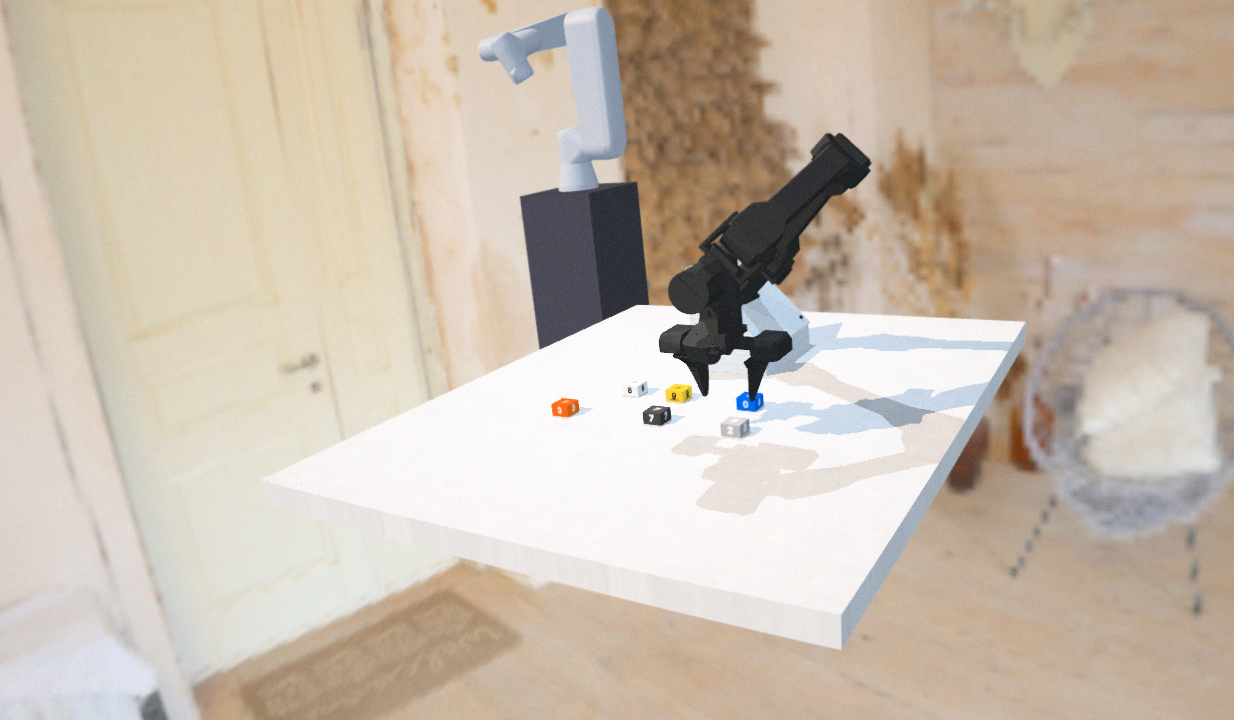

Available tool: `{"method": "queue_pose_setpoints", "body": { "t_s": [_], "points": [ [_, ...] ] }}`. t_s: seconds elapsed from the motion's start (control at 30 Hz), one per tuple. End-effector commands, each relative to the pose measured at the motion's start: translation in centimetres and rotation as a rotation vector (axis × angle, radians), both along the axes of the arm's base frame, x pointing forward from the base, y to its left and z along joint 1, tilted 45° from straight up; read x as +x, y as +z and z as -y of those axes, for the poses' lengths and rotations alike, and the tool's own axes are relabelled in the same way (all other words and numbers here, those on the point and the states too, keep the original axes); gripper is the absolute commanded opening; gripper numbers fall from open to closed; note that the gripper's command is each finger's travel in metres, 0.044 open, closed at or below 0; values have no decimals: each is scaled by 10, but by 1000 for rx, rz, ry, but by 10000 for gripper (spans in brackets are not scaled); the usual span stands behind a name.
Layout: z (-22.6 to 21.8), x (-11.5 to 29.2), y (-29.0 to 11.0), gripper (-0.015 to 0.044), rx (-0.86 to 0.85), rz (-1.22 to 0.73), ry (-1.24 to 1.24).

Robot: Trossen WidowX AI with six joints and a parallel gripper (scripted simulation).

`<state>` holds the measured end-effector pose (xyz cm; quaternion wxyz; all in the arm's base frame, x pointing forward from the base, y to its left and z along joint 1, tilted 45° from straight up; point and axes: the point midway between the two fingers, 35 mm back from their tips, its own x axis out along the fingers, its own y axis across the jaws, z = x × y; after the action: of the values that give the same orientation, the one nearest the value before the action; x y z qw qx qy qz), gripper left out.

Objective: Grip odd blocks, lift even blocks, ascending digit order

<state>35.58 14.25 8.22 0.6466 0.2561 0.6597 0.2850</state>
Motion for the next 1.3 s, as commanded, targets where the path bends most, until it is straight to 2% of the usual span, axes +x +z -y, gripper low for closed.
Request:
{"method": "queue_pose_setpoints", "body": {
  "t_s": [0.0, 0.2, 0.53, 0.8, 1.03, 1.13, 1.27],
  "points": [
    [39, 5, 40, 269, 3, 30, -15],
    [48, 3, 50, 120, 4, 29, -15],
    [58, 9, 41, 120, -3, 33, -15],
    [157, 37, -51, 120, -47, 51, -2],
    [252, 17, -146, 120, -28, 36, -11],
    [270, 7, -167, 120, -16, 33, -15],
    [272, 5, -170, 120, -14, 33, -15]
  ]
}}
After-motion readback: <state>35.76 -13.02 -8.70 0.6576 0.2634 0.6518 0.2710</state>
